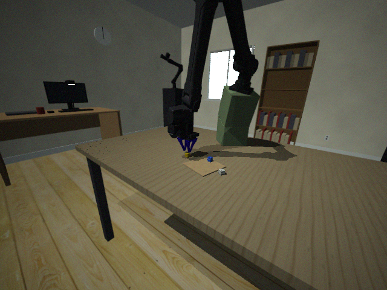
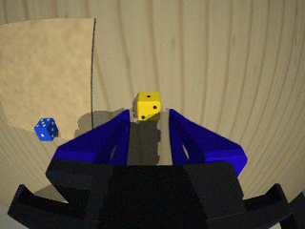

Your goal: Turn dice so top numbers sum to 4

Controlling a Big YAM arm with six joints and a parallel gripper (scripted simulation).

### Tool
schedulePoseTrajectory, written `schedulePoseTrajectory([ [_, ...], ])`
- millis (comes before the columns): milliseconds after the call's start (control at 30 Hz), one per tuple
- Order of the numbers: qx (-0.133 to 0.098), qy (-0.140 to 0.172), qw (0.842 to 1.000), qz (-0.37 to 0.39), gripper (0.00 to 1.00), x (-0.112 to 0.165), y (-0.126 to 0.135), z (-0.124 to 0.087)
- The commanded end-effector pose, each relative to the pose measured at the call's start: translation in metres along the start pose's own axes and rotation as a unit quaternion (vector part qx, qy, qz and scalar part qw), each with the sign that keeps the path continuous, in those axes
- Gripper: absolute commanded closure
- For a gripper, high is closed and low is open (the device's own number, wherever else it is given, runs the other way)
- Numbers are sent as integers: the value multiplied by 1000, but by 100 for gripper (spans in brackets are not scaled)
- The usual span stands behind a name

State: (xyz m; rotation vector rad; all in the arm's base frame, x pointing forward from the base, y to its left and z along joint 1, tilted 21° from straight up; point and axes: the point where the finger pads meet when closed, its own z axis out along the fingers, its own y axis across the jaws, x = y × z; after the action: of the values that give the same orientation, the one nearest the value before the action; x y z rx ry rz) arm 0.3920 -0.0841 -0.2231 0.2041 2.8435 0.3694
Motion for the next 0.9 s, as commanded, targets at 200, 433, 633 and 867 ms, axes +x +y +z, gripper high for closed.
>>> schedulePoseTrajectory([
  [200, 2, -3, 1000, 2, 66, 2, 3, 0],
  [433, 2, -4, 1000, 1, 66, 0, 3, 0],
  [633, 2, -4, 1000, 1, 66, 0, 3, 0],
  [867, 2, -4, 1000, 1, 66, 0, 3, 0],
])
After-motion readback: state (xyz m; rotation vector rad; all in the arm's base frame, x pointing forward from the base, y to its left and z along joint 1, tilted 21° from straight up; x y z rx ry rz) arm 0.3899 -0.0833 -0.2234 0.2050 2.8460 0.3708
